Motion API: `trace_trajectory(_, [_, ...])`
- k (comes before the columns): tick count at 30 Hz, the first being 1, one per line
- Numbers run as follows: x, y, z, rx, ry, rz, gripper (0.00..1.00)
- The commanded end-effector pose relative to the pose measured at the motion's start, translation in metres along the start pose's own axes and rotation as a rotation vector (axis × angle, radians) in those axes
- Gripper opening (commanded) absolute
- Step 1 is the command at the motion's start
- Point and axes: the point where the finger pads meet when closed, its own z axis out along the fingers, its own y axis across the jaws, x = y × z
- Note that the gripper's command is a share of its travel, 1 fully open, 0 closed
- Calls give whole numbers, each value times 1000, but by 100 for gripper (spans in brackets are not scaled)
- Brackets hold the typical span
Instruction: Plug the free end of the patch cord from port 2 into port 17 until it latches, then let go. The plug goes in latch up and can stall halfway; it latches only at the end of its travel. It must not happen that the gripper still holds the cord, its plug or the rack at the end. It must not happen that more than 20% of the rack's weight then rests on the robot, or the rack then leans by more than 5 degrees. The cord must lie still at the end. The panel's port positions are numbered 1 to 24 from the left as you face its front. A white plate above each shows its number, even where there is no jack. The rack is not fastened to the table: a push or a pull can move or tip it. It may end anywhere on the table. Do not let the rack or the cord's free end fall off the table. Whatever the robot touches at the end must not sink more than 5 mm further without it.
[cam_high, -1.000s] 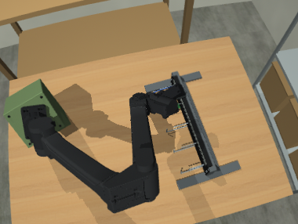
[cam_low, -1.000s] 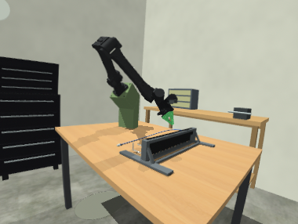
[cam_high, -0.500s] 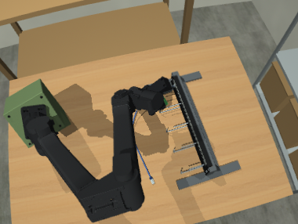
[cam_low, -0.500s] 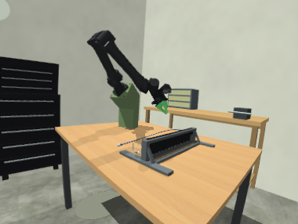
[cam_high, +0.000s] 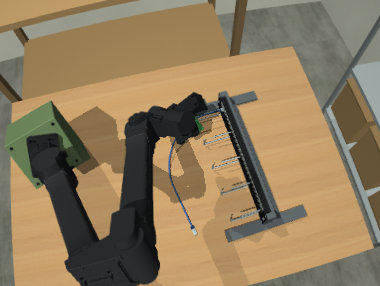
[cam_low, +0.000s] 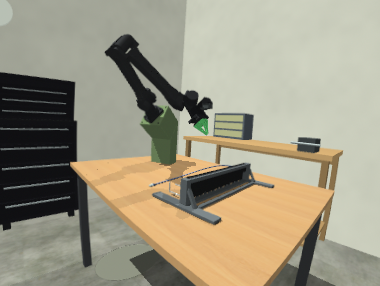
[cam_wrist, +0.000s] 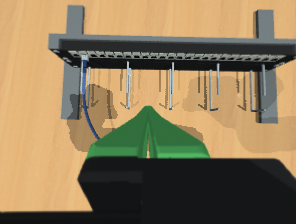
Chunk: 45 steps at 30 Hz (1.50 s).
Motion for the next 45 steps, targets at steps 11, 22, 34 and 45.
trace_trajectory(11, [-1,-21,1,10,0,26,0])
trace_trajectory(22, [0,-73,1,11,0,16,0])
trace_trajectory(34, [-6,-113,3,22,-11,23,0])
trace_trajectory(45, [-4,-110,6,17,-7,18,0])
